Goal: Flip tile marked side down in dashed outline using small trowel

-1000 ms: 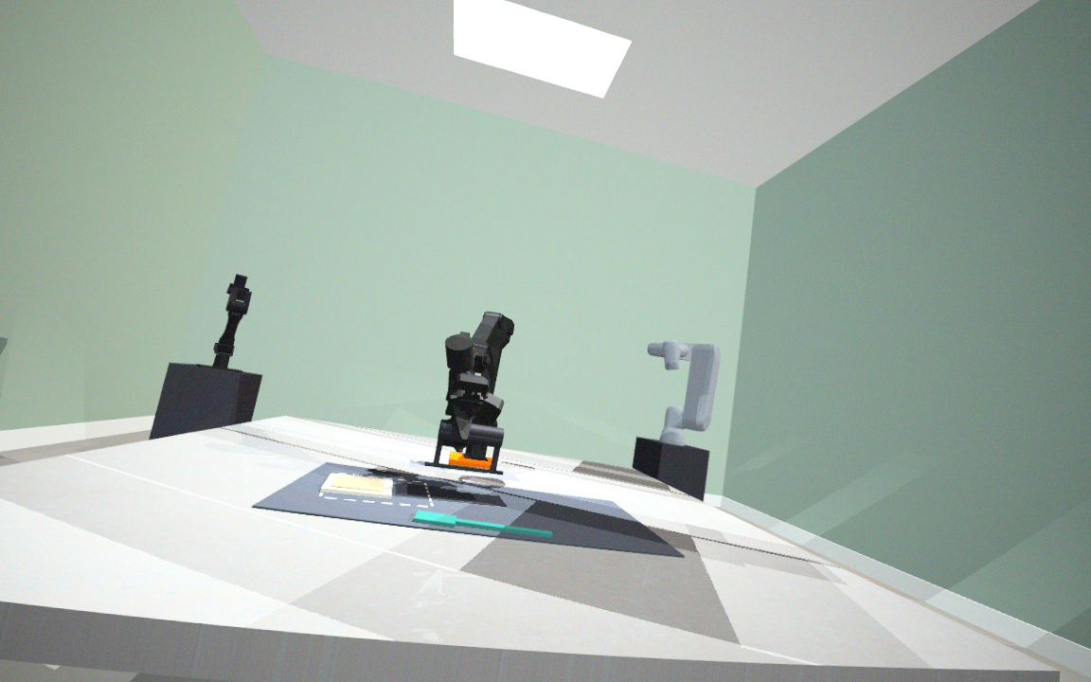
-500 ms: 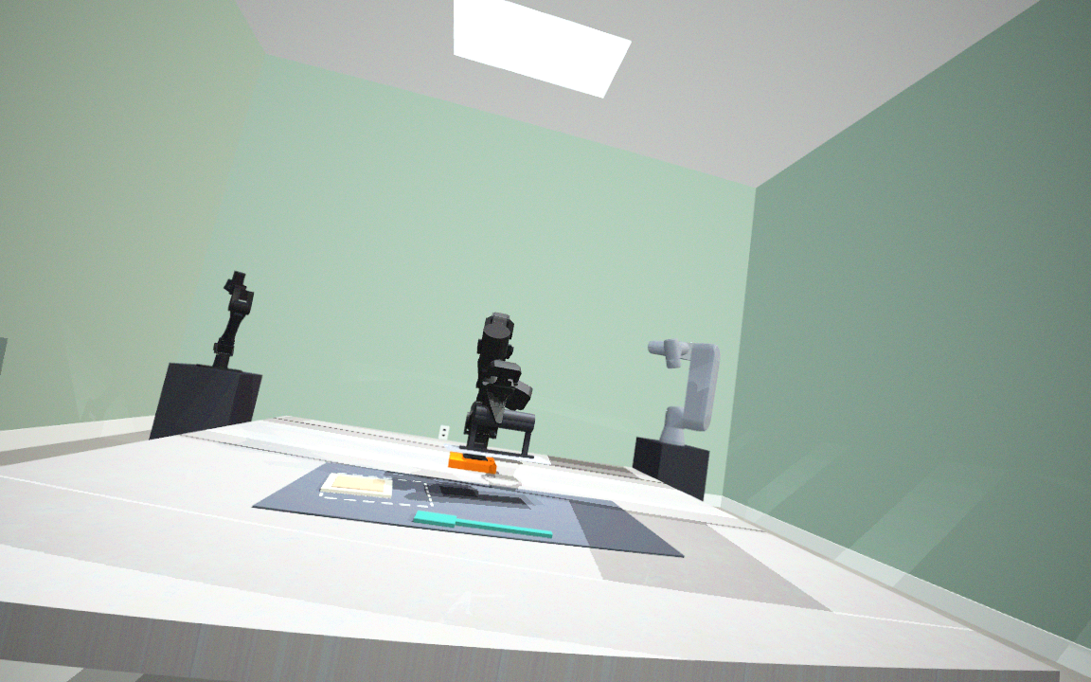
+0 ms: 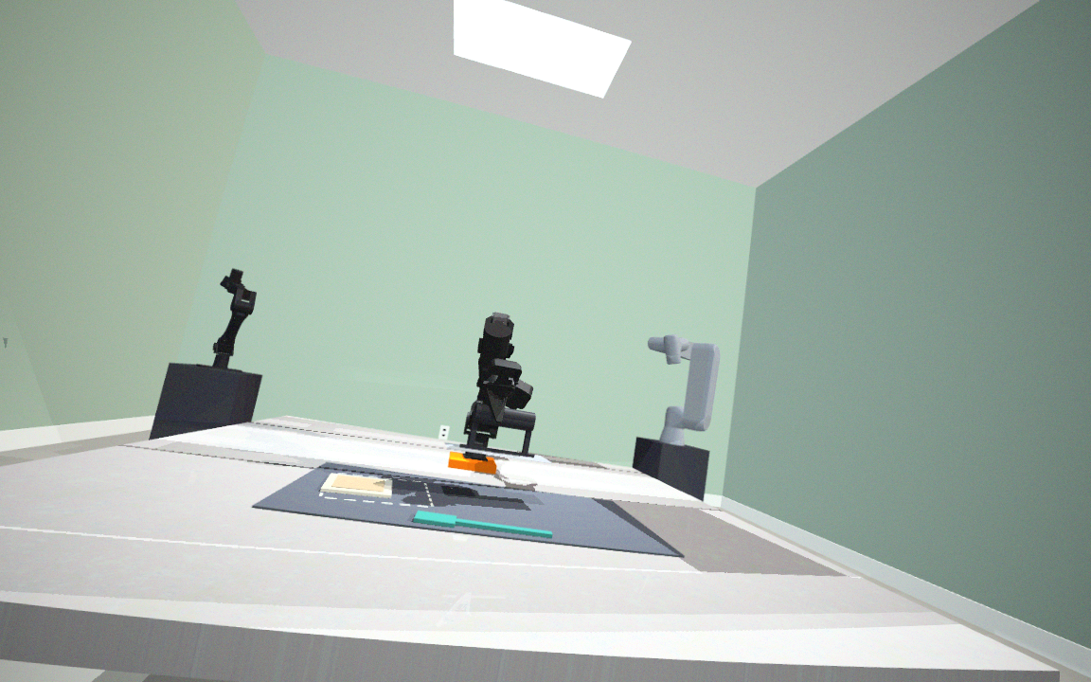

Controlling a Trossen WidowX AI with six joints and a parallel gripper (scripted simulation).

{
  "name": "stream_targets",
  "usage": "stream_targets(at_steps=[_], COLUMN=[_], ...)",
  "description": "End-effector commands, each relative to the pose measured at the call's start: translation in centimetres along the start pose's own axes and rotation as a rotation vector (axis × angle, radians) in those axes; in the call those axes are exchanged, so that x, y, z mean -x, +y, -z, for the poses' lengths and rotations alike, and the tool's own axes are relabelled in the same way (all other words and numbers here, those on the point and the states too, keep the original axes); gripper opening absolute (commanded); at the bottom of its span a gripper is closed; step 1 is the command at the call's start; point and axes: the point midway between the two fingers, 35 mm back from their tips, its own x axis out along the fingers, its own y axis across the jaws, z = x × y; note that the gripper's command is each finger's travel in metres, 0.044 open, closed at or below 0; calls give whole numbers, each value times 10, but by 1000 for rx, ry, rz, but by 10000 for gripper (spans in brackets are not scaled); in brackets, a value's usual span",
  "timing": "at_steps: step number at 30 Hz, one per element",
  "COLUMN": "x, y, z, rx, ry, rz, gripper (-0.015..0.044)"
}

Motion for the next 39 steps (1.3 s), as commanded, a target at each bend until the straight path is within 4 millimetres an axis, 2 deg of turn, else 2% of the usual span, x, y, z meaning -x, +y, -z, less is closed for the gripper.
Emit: stream_targets(at_steps=[1,30,39], x=[3,3,-5], y=[-6,-6,-20], z=[1,1,34], rx=[-4,-4,-1], ry=[4,5,25], rz=[18,17,-12], gripper=[0,0,0])
